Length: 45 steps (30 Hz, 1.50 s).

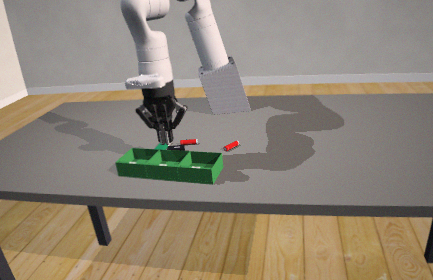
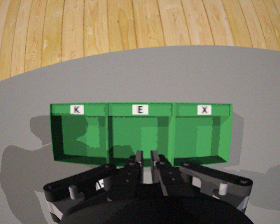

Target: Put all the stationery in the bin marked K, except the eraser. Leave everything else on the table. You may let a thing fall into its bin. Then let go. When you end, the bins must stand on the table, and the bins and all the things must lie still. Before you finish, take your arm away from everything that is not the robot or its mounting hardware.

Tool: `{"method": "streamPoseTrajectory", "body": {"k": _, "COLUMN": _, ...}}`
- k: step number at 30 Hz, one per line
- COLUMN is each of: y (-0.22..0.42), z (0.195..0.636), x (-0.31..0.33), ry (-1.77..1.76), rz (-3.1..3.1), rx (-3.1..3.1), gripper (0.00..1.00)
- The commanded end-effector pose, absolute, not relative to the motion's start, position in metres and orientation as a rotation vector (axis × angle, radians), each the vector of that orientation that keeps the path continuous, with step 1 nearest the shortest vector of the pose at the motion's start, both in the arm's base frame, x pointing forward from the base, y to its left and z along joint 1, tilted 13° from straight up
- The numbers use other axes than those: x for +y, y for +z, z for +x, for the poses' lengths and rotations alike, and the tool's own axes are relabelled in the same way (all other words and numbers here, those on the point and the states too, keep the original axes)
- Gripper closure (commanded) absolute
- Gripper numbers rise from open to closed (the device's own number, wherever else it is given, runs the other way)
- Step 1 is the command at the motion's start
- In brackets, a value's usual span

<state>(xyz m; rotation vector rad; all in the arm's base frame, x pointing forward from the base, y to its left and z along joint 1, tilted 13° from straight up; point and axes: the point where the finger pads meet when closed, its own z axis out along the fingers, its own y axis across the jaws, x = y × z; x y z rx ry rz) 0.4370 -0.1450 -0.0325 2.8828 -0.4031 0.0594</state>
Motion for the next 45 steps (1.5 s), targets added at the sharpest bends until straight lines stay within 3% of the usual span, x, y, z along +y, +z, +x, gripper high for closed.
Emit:
{"method": "streamPoseTrajectory", "body": {"k": 1, "y": -0.03, "z": 0.439, "x": -0.146, "ry": 0.067, "rz": 2.881, "rx": -0.405, "gripper": 0.91}}
{"method": "streamPoseTrajectory", "body": {"k": 20, "y": -0.048, "z": 0.464, "x": -0.068, "ry": 0.068, "rz": 2.882, "rx": -0.405, "gripper": 0.91}}
{"method": "streamPoseTrajectory", "body": {"k": 45, "y": -0.09, "z": 0.465, "x": -0.078, "ry": 0.067, "rz": 2.882, "rx": -0.405, "gripper": 0.91}}
